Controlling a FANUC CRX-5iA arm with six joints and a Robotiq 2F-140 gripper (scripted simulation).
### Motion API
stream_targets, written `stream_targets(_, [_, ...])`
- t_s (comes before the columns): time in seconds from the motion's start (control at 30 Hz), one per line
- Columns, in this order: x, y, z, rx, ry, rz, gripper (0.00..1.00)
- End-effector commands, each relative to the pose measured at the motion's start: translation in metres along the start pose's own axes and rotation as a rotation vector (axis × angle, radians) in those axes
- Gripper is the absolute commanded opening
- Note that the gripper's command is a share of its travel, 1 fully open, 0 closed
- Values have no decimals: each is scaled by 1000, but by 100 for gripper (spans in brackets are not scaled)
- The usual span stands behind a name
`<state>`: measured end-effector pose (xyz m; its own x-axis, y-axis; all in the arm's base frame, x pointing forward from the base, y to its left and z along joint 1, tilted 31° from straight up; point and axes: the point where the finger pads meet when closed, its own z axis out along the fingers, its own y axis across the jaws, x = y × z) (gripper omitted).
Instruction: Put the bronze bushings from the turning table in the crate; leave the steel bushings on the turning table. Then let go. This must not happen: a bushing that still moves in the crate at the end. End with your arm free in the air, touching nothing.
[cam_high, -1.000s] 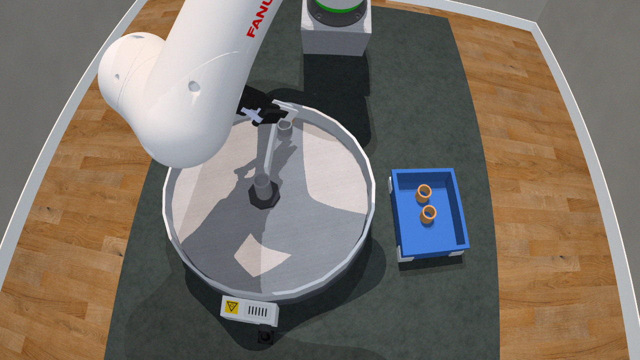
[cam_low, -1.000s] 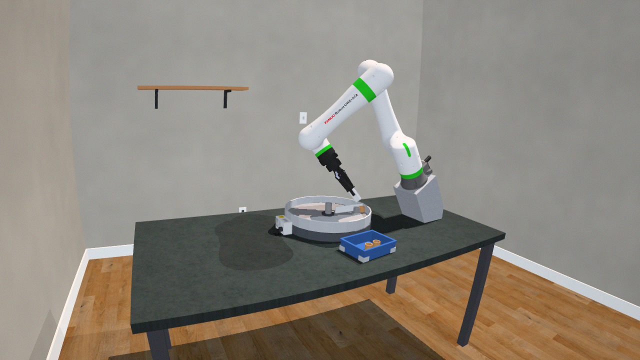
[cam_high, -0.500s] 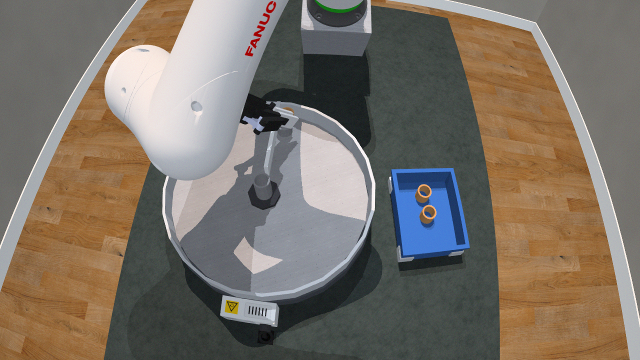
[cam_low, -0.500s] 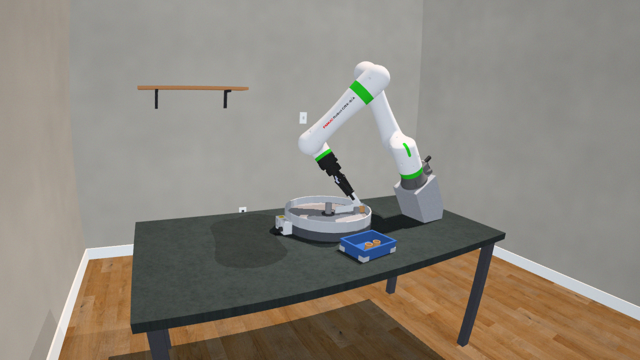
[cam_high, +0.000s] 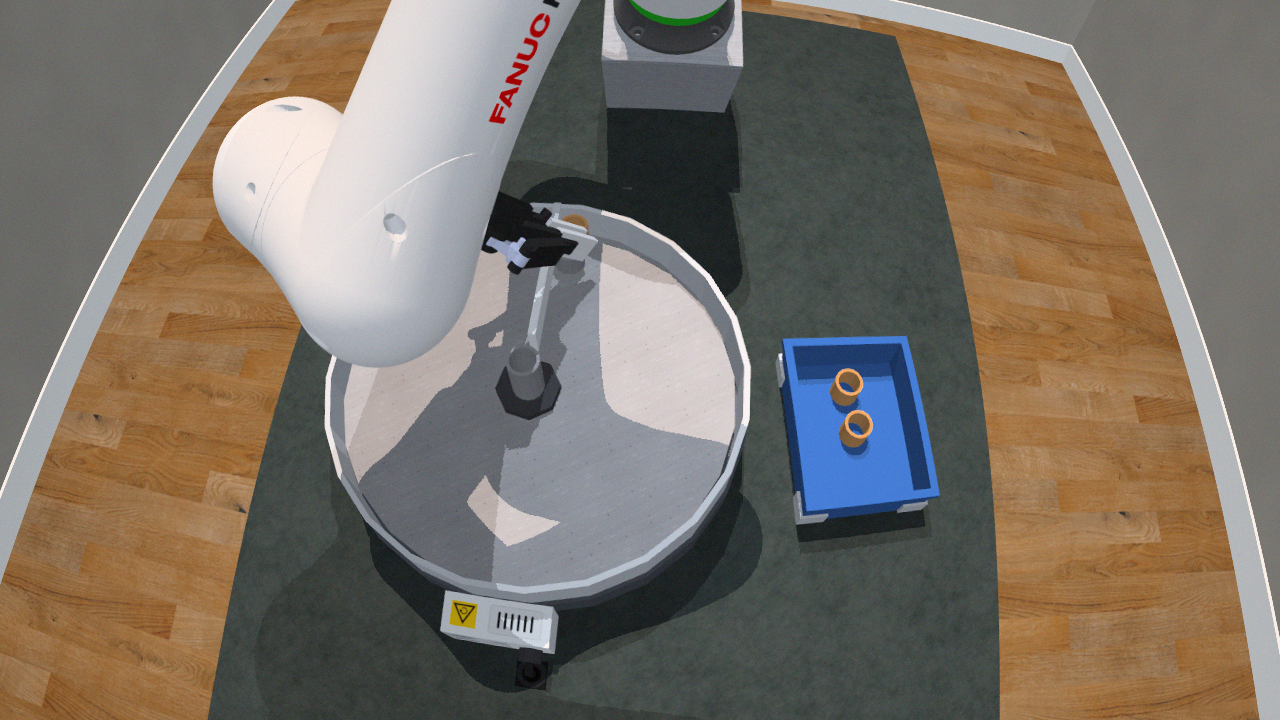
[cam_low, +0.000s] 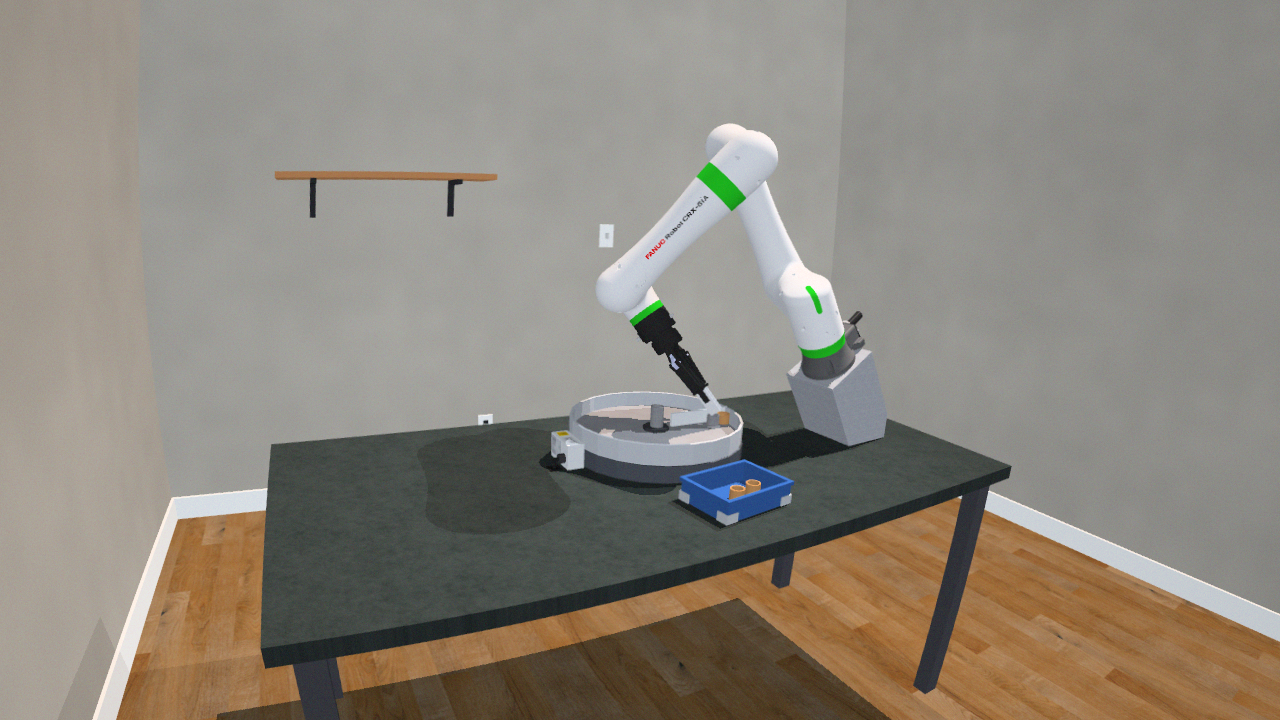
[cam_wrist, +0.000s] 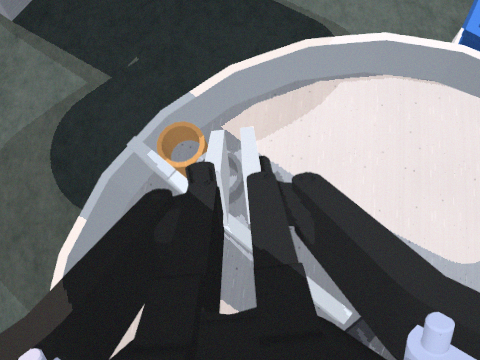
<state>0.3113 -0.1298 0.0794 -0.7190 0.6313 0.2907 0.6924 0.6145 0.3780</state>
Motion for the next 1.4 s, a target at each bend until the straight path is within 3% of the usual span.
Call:
stream_targets(0.0, [0,0,0,0,0,0,6])
stream_targets(1.37, [-7,0,8,0,0,0,6])
